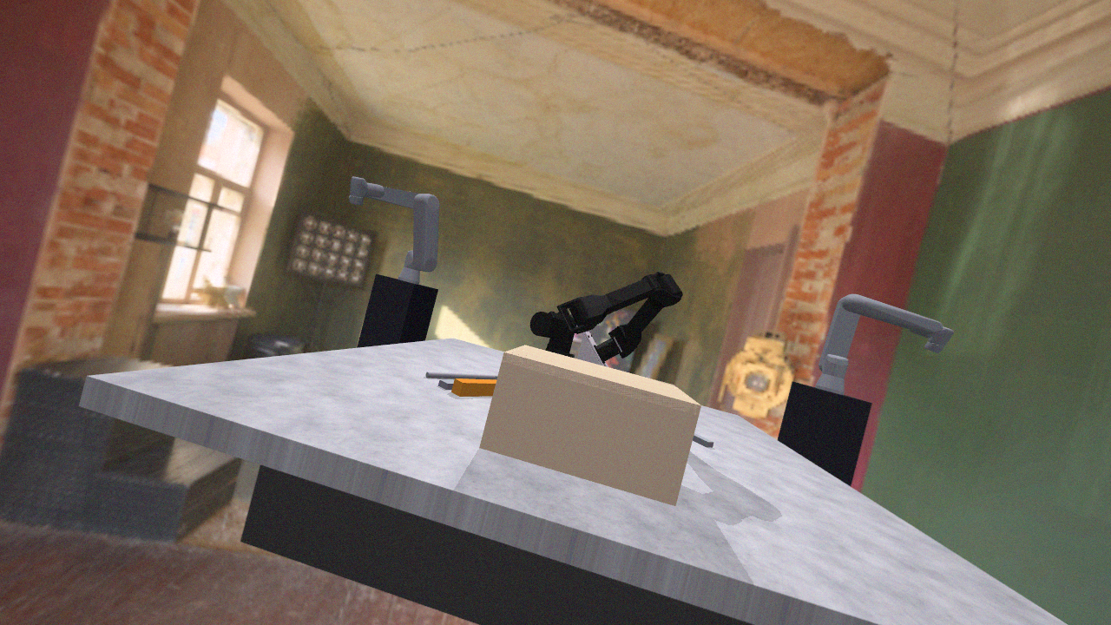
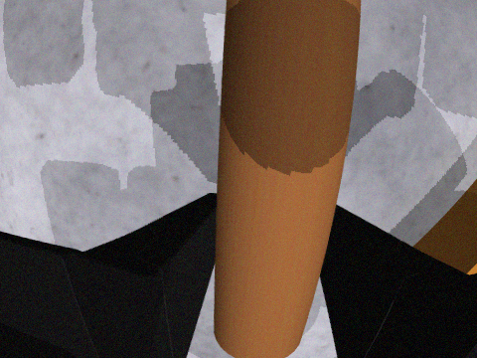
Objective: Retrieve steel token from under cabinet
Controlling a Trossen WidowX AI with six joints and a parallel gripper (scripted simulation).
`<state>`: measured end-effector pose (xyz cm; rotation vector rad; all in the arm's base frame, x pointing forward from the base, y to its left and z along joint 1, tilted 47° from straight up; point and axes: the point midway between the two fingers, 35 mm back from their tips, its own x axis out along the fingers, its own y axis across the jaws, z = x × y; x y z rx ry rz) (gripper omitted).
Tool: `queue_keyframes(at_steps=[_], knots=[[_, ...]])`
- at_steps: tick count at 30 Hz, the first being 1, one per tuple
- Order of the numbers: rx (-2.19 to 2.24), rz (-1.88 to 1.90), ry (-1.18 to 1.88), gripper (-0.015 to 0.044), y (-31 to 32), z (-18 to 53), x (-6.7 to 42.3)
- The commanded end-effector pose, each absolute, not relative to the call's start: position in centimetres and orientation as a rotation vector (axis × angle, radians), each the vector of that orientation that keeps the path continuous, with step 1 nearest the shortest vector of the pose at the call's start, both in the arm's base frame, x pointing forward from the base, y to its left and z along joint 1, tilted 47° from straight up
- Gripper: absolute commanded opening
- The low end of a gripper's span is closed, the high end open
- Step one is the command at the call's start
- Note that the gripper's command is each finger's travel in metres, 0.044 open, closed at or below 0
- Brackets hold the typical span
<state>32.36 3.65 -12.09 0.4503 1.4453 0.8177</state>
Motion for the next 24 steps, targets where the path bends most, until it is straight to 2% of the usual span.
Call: queue_keyframes(at_steps=[1, 24], knots=[[0.452, 0.815, 1.445, 0.0000, 3.7, -12.1, 33.0], [0.452, 0.816, 1.443, 0.0000, 4.2, -11.7, 35.5]])
